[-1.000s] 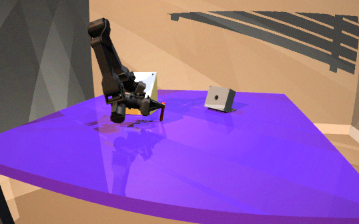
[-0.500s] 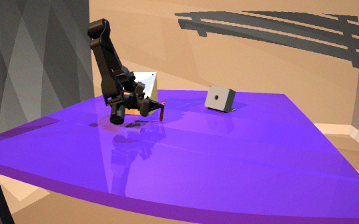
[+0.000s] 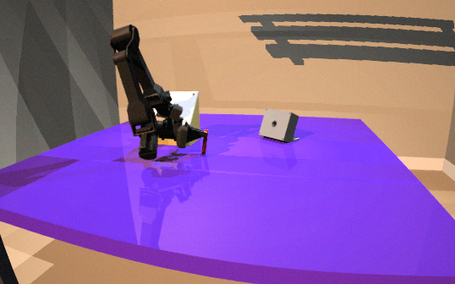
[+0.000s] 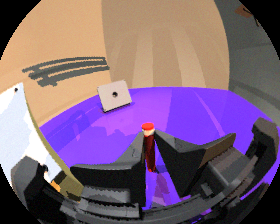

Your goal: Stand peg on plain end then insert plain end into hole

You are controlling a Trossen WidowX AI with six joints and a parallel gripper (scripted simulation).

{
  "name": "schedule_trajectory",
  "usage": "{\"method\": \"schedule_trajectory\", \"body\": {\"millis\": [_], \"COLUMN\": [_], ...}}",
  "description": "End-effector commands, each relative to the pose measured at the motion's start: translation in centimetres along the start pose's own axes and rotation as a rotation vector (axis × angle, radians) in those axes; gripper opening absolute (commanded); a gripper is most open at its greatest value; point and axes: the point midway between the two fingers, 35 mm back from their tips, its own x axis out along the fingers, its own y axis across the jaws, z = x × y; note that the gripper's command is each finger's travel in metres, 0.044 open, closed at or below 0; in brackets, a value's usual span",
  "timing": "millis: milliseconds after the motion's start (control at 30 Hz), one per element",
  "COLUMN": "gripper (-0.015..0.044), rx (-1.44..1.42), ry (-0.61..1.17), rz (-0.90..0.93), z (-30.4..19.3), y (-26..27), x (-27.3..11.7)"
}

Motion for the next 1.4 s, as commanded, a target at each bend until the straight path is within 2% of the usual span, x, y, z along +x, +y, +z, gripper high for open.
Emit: {"method": "schedule_trajectory", "body": {"millis": [0, 400, 500, 1367], "gripper": [0.0051, 0.0056, 0.0130, 0.0130], "rx": [0.000, 0.003, 0.003, 0.003], "ry": [0.001, -0.015, -0.016, -0.016], "rz": [0.000, -0.004, -0.005, -0.005], "z": [-0.18, -0.08, -0.08, -0.08], "y": [0.02, 0.06, 0.06, 0.06], "x": [-0.11, -0.16, -0.16, -0.16]}}
